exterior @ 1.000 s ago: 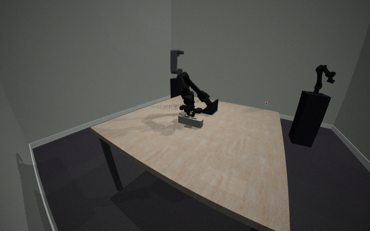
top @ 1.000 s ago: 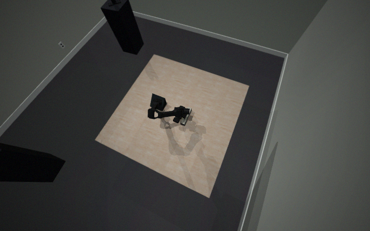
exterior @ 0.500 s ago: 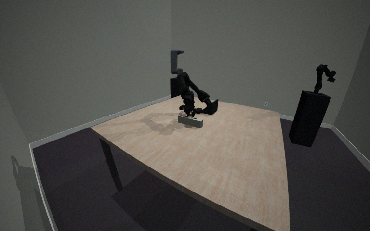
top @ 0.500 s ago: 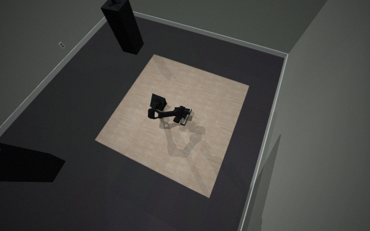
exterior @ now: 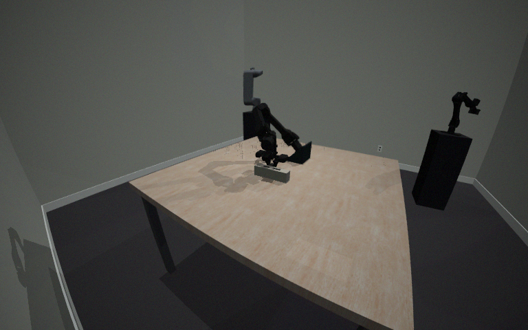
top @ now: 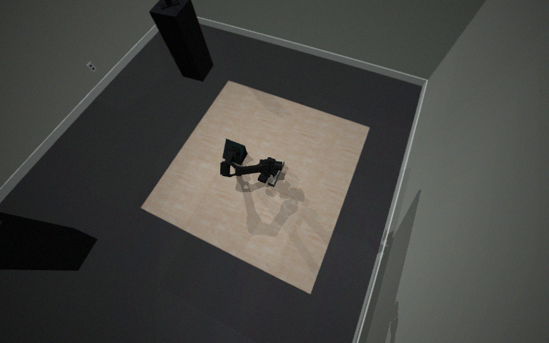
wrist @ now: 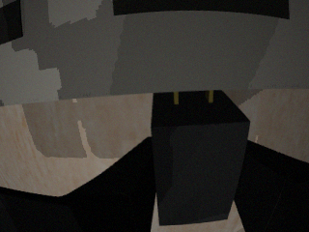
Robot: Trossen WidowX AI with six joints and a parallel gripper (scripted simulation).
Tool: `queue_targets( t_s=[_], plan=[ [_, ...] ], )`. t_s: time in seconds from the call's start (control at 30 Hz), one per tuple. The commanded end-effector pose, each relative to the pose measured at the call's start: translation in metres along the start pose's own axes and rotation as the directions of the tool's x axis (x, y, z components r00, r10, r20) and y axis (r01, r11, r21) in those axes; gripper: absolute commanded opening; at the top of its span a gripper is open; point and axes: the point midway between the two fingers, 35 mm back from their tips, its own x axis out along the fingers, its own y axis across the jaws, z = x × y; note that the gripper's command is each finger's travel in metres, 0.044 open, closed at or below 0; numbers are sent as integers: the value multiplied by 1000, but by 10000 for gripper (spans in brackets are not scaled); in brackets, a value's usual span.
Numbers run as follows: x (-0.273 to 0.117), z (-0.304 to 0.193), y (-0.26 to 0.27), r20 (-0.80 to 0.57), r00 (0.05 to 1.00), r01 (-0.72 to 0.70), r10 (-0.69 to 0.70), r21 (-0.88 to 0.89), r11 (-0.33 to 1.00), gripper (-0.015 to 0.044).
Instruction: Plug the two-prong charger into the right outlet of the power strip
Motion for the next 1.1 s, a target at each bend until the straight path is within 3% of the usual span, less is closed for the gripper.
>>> queue_targets(
  t_s=[0.0, 1.07],
  plan=[
    [0, 2, -1, 1, 1000, 4, -4, -4, 1000, 0],
    [-1, 13, -1, 1, 1000, 4, -4, -4, 1000, 0]
  ],
)
